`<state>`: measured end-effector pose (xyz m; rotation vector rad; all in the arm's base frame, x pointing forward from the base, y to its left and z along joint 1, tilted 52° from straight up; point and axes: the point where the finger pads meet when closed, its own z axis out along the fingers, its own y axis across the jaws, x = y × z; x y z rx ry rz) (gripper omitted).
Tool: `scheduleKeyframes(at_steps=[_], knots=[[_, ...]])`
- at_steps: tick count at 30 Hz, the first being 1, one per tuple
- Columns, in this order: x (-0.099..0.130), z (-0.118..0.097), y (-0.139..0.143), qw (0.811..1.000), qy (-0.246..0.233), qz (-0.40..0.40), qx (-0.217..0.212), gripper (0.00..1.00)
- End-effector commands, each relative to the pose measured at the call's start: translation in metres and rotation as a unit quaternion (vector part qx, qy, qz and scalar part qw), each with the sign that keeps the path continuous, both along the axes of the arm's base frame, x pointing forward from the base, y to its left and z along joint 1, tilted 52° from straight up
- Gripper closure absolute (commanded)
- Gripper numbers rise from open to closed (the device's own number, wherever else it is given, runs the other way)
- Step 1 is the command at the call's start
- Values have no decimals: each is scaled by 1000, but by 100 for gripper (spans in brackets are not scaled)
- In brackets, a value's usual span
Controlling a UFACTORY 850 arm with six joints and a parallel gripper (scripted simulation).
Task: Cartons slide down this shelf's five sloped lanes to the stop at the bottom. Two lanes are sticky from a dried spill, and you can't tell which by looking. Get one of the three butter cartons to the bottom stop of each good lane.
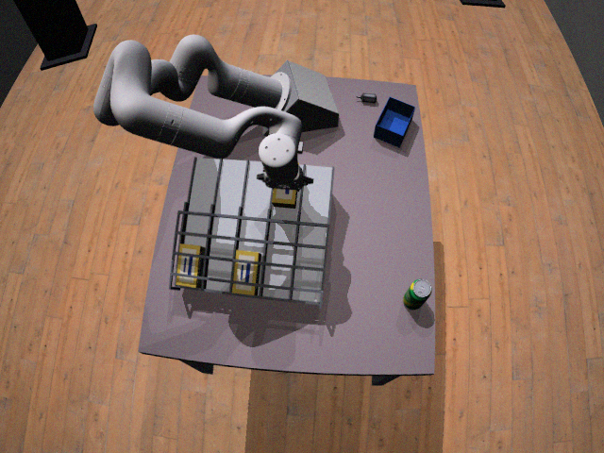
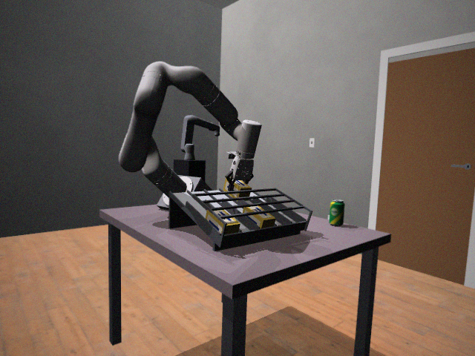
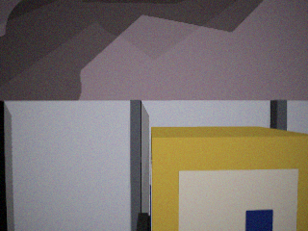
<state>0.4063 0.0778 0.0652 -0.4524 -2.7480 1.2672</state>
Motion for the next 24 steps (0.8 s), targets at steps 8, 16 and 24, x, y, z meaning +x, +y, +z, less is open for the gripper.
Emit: scheduleKeyframes(at_steps=[8, 16, 24], knots=[[1, 0, 1, 1000, -1, 0, 0, 100], [0, -2, -1, 1000, -1, 0, 0, 100], [0, -2, -1, 1000, -1, 0, 0, 100]])
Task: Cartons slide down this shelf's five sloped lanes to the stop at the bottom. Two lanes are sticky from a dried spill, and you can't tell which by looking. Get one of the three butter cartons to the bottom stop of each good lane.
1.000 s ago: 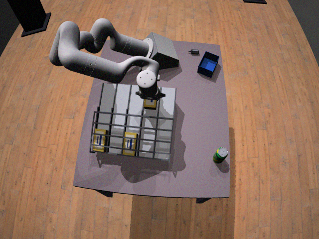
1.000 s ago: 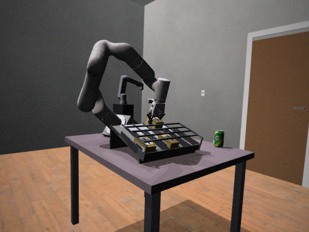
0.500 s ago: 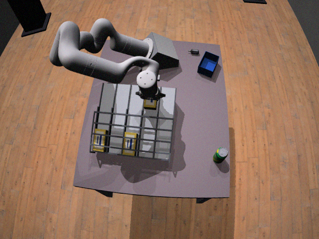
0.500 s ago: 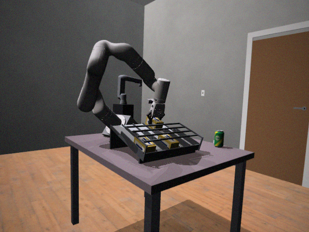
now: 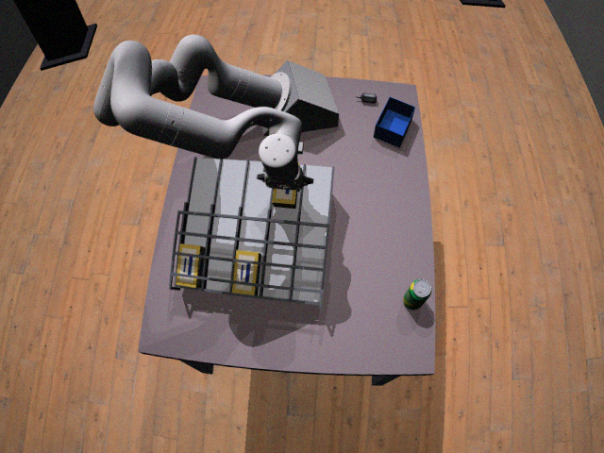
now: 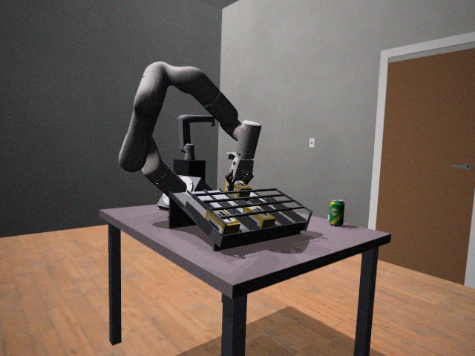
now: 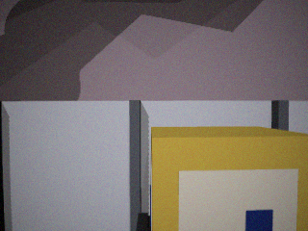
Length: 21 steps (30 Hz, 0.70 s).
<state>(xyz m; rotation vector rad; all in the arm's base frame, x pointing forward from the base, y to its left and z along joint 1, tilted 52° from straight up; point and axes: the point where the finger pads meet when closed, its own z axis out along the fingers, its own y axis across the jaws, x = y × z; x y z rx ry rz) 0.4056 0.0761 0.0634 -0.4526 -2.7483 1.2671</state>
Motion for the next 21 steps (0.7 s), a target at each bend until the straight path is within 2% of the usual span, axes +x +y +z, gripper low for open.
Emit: scheduleKeyframes(at_steps=[1, 20, 21], knots=[[1, 0, 1, 1000, -1, 0, 0, 100], [0, 0, 0, 1000, -1, 0, 0, 100], [0, 0, 0, 1000, -1, 0, 0, 25]])
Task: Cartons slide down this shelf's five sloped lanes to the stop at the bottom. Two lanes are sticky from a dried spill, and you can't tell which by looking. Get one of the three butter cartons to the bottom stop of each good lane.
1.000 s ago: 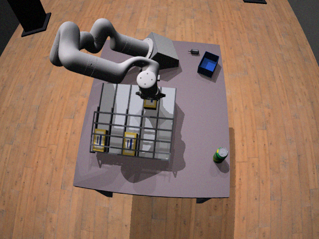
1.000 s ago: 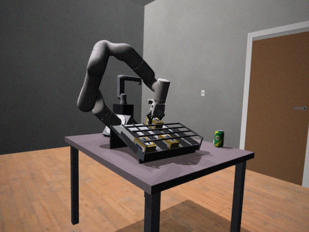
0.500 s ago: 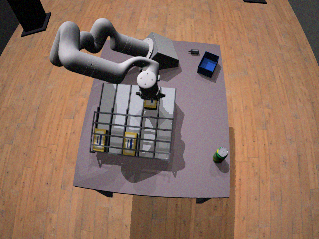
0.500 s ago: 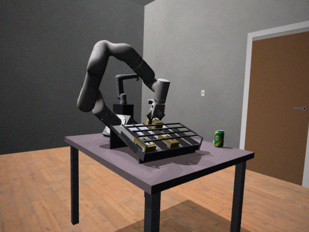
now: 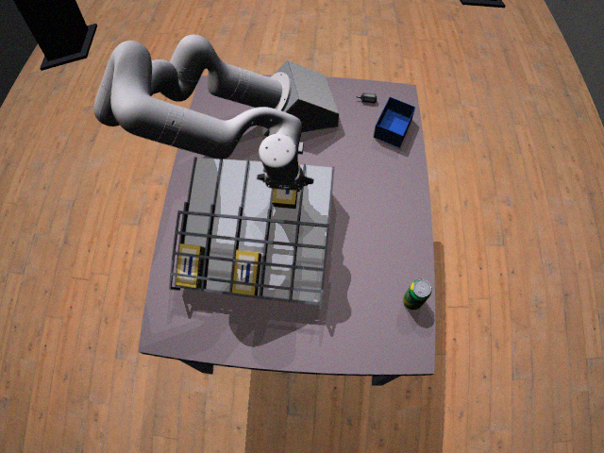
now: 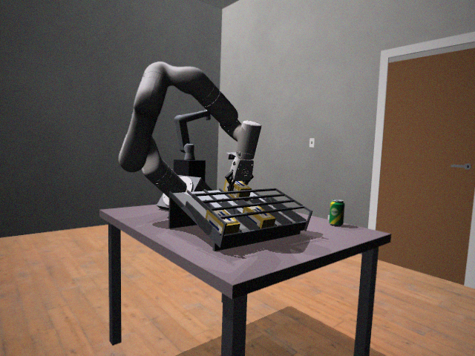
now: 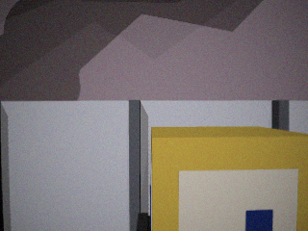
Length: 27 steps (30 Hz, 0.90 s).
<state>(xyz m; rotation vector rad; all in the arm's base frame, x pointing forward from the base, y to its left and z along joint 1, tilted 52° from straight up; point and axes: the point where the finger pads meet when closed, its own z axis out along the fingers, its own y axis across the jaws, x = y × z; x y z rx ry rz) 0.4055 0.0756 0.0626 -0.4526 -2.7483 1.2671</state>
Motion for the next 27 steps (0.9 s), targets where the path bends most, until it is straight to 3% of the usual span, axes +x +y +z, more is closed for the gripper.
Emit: scheduleKeyframes(at_steps=[1, 27], knots=[[1, 0, 1, 1000, -1, 0, 0, 25], [1, 0, 1, 1000, -1, 0, 0, 23]])
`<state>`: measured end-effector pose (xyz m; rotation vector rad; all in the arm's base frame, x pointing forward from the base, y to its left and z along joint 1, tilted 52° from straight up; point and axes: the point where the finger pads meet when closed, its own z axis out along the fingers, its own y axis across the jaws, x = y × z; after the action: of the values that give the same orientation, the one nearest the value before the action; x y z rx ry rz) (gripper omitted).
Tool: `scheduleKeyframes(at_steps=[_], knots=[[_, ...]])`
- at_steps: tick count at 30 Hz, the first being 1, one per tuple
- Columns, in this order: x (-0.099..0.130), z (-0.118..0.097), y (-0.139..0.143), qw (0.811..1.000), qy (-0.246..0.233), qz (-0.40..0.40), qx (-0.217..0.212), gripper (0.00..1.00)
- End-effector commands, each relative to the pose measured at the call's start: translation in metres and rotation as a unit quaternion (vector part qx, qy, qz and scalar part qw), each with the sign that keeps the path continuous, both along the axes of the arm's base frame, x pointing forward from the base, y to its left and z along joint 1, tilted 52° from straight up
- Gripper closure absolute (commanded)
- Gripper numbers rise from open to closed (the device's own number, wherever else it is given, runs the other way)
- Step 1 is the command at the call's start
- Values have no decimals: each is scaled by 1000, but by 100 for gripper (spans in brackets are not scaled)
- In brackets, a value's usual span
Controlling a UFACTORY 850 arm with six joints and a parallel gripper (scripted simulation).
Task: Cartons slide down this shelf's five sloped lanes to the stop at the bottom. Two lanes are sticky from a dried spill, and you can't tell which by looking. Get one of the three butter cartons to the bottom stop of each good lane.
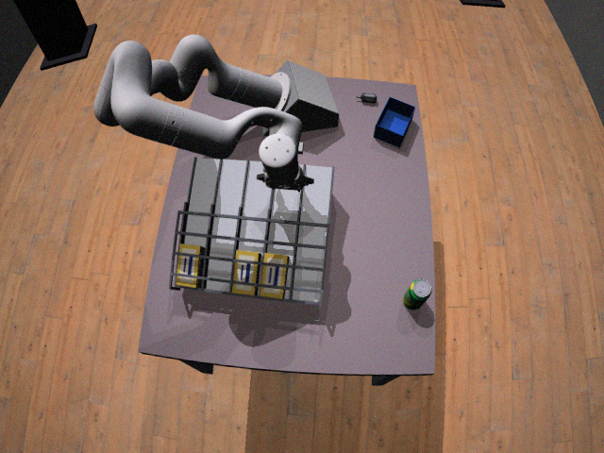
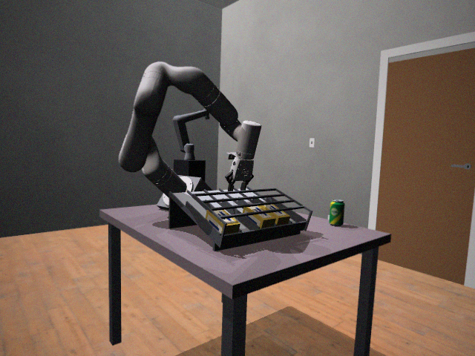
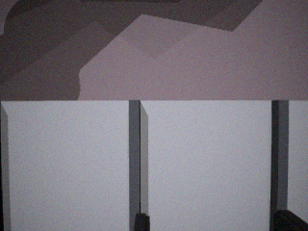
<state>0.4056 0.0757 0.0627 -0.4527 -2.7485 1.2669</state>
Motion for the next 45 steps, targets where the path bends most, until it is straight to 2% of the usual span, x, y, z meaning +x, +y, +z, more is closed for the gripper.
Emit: scheduleKeyframes(at_steps=[1, 45], knots=[[0, 0, 1, 1000, -1, 0, 0, 23], [0, 0, 1, 1000, -1, 0, 0, 19]])
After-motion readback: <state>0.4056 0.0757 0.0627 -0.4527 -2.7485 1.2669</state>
